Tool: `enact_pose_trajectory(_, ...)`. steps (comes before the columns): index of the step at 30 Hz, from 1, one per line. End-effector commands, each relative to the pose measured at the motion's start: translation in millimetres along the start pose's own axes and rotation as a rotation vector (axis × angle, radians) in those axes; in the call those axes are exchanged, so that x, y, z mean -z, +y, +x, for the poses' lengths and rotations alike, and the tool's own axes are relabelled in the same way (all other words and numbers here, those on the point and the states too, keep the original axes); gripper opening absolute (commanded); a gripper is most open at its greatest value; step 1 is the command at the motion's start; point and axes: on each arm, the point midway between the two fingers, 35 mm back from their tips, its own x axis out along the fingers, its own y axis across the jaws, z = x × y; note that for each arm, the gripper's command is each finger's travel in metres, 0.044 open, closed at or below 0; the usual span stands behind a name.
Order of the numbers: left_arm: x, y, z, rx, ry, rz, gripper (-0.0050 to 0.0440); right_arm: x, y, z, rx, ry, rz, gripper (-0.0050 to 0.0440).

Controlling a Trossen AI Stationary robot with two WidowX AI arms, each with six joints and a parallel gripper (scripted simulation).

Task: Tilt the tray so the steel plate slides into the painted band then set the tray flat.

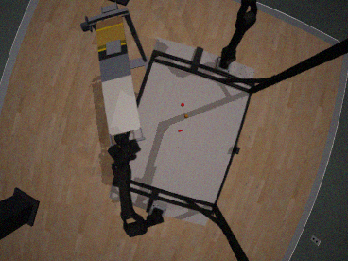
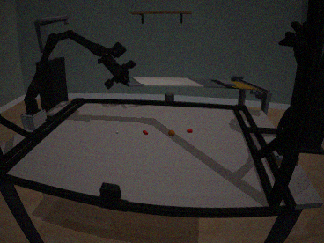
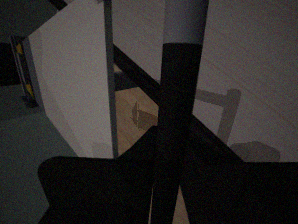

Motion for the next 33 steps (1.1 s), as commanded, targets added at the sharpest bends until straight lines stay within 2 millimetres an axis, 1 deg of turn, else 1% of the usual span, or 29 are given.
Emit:
enact_pose_trajectory(1, 1, 16, -16, -0.039, 0.004, 0.000, 0.0000, 0, 0, 0, -0.002, -0.002, -0.001, 0.0440)
enact_pose_trajectory(27, 1, 29, -29, -0.061, 0.004, 0.000, 0.0000, 0, 0, 0, -0.002, -0.002, -0.001, 0.0440)
enact_pose_trajectory(33, 1, 29, -29, -0.066, 0.004, 0.001, 0.0000, 0, 0, 0, -0.002, -0.002, -0.001, 0.0440)
